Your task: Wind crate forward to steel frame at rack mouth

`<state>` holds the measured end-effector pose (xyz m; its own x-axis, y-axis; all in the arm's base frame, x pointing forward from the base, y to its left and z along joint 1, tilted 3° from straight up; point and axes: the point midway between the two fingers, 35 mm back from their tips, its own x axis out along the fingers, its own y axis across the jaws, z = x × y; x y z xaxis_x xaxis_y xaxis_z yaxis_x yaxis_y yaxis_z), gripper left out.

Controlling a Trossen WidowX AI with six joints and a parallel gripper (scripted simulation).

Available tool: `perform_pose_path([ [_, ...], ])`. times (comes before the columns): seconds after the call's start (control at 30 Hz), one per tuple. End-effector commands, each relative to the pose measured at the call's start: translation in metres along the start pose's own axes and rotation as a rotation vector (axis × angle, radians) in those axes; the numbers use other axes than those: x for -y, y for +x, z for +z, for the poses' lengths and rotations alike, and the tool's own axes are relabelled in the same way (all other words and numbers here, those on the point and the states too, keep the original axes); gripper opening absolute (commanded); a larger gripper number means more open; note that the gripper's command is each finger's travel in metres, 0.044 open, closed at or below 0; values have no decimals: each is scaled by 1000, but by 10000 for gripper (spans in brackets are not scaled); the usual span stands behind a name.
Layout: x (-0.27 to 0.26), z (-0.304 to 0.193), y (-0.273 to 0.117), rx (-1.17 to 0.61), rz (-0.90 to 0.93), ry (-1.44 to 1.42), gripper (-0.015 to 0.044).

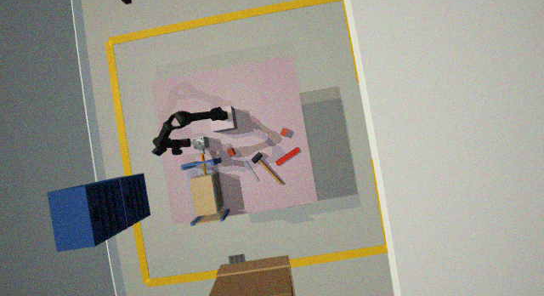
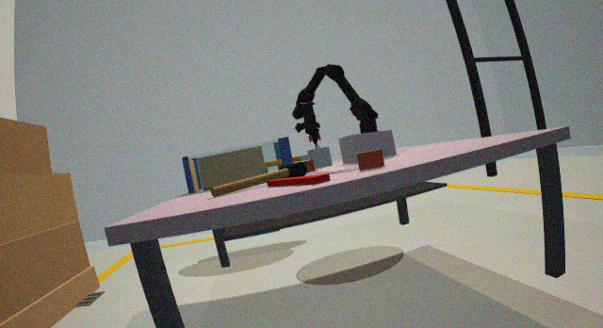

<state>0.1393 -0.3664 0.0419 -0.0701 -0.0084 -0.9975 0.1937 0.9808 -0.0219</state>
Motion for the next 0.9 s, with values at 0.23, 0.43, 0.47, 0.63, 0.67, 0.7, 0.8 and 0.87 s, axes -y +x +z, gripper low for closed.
perform_pose_path([
  [0.23, -5, 32, 0, 35, -4, -22, 0],
  [0.43, -8, 39, 0, 36, -4, -22, 0],
  [0.47, -8, 40, 0, 36, -4, -22, 0],
  [0.63, -11, 46, -1, 36, -4, -22, 0],
  [0.67, -11, 47, -1, 36, -4, -22, 0],
  [0.7, -12, 48, -1, 36, -4, -22, 0],
  [0.8, -13, 51, -1, 37, -4, -22, 0],
  [0.87, -14, 54, -1, 37, -4, -22, 0],
])
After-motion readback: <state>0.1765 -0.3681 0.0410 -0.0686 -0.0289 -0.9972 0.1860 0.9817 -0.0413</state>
